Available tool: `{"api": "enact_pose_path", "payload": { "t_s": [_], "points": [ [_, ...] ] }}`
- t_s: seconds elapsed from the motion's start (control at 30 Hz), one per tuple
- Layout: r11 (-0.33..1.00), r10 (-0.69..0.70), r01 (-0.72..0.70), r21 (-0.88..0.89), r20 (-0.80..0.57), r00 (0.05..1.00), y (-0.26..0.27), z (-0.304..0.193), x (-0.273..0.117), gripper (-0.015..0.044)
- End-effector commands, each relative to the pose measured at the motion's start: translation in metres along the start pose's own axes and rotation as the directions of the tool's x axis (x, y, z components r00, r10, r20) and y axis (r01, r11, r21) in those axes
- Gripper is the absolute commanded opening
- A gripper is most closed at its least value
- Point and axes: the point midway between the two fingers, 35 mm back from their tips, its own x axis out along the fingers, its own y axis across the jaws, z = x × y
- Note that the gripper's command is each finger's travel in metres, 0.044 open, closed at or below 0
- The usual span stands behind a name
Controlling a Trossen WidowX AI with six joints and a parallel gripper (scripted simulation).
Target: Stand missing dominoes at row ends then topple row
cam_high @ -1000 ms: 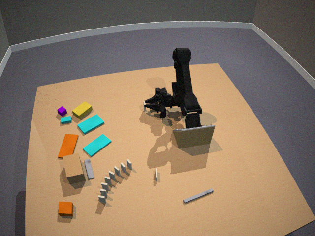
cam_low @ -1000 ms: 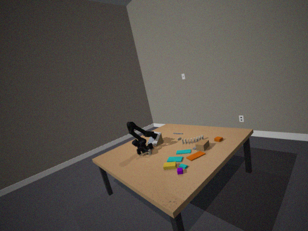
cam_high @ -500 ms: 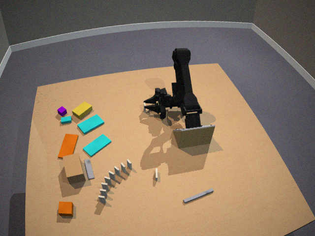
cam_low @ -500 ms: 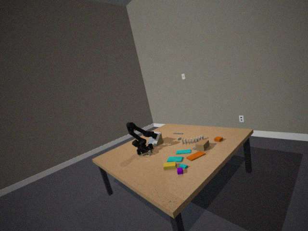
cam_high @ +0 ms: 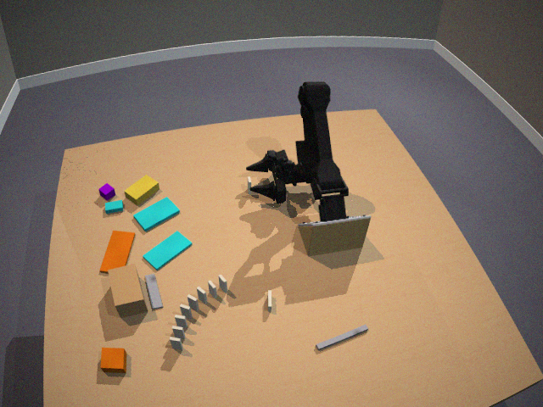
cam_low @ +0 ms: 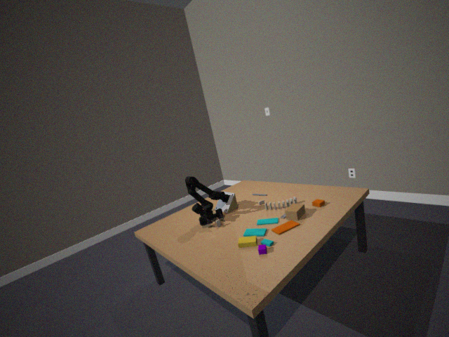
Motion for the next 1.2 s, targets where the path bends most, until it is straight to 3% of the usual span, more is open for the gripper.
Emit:
{"api": "enact_pose_path", "payload": {
  "t_s": [0.0,0.33,0.5,0.77,0.97,1.17],
  "points": [
    [1.000,0.001,-0.001,-0.014,0.002,1.000,-0.002,0.016,0.000,0.0440],
    [1.000,-0.006,0.006,-0.010,-0.001,1.000,-0.004,0.044,0.001,0.0440],
    [0.999,-0.050,0.051,0.016,-0.029,0.998,-0.040,0.046,0.034,0.0440],
    [0.917,0.002,0.123,0.380,-0.312,0.950,-0.051,0.023,0.094,0.0440],
    [0.835,0.196,0.190,0.517,-0.601,0.775,-0.018,0.016,0.111,0.0440],
    [0.881,0.316,0.201,0.429,-0.848,0.425,0.013,0.035,0.085,0.0440]
  ]
}}
